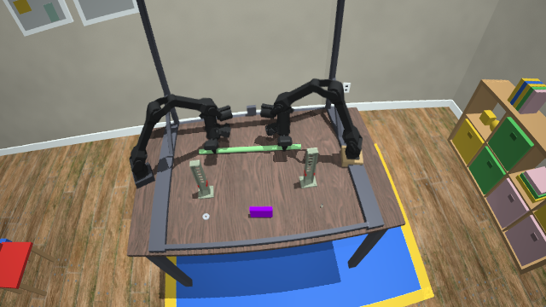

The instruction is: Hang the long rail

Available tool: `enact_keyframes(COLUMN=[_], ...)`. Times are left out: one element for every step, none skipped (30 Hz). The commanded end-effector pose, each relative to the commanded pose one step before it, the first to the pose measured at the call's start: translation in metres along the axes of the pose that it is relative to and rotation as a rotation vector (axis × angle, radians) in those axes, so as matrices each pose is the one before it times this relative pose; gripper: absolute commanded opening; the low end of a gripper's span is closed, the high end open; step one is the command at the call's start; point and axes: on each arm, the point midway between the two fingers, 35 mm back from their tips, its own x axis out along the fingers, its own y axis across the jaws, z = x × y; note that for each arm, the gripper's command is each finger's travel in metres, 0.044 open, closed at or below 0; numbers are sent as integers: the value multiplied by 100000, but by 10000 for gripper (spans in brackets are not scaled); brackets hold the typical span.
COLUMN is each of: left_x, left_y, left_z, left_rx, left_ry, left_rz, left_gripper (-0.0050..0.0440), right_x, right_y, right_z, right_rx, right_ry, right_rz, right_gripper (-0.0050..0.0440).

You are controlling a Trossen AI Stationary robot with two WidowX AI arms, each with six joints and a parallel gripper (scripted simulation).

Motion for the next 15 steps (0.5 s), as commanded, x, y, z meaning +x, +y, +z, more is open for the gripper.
enact_keyframes(left_x=[-697, 0, 0, 0, 0, 0, 0, 0, 0, 0, 0, 0, 0, 0, 0], left_y=[64, 0, 0, 0, 0, 0, 0, 0, 0, 0, 0, 0, 0, 0, 0], left_z=[373, 0, 0, 0, 0, 0, 0, 0, 0, 0, 0, 0, 0, 0, 0], left_rx=[-646, 0, 0, 0, 0, 0, 0, 0, 0, 0, 0, 0, 0, 0, 0], left_ry=[-2243, 0, 0, 0, 0, 0, 0, 0, 0, 0, 0, 0, 0, 0, 0], left_rz=[-983, 0, 0, 0, 0, 0, 0, 0, 0, 0, 0, 0, 0, 0, 0], left_gripper=[186, 186, 186, 186, 186, 166, 166, 166, 146, 146, 146, 126, 126, 126, 106], right_x=[-918, 0, 0, 0, 0, 0, 0, 0, 0, 0, 0, 0, 0, 0, 0], right_y=[41, 0, 0, 0, 0, 0, 0, 0, 0, 0, 0, 0, 0, 0, 0], right_z=[369, 0, 0, 0, 0, 0, 0, 0, 0, 0, 0, 0, 0, 0, 0], right_rx=[496, 0, 0, 0, 0, 0, 0, 0, 0, 0, 0, 0, 0, 0, 0], right_ry=[-2433, 0, 0, 0, 0, 0, 0, 0, 0, 0, 0, 0, 0, 0, 0], right_rz=[1565, 0, 0, 0, 0, 0, 0, 0, 0, 0, 0, 0, 0, 0, 0], right_gripper=[-1, -1, -1, -1, -2, -2, -3, -3, -3, -4, -4, -5, -5, -13, -20])
